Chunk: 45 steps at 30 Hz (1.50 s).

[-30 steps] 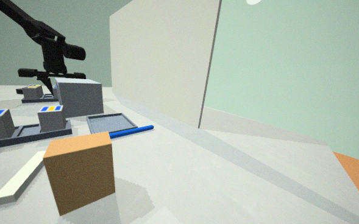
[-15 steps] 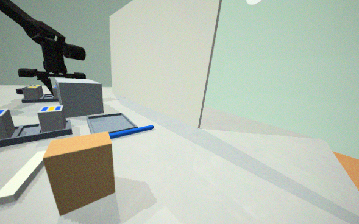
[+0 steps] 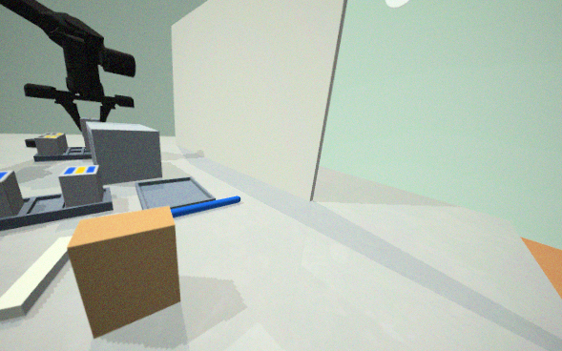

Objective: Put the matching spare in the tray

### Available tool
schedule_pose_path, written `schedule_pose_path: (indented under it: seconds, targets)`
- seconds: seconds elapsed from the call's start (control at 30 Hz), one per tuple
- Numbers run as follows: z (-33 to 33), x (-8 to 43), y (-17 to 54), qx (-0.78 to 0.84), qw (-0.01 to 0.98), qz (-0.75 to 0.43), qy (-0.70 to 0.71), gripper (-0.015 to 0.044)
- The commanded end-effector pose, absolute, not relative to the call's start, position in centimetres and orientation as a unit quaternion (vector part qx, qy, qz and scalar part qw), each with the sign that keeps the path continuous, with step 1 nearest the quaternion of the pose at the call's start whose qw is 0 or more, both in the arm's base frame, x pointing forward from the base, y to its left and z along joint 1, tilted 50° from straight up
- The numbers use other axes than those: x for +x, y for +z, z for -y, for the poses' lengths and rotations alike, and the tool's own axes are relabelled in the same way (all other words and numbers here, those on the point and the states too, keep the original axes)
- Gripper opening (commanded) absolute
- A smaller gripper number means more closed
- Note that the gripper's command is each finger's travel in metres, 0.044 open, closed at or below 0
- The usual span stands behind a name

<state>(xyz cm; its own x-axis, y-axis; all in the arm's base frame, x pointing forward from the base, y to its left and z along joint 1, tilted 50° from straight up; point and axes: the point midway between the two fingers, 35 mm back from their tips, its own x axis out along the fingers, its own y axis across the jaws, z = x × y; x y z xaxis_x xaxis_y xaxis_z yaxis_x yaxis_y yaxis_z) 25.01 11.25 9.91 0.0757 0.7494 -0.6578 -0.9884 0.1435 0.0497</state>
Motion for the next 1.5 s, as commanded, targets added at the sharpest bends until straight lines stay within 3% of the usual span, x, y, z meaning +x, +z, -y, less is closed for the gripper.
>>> schedule_pose_path:
  seconds: [0.0,0.97,1.47]
  targets:
    - [-9.7,24.7,11.6,-0.212,0.704,-0.276,0.619,0.0]
    - [-3.5,23.8,16.7,-0.211,0.703,-0.277,0.62,0.0]
    - [1.1,28.2,14.0,-0.218,0.704,-0.284,0.614,0.0]
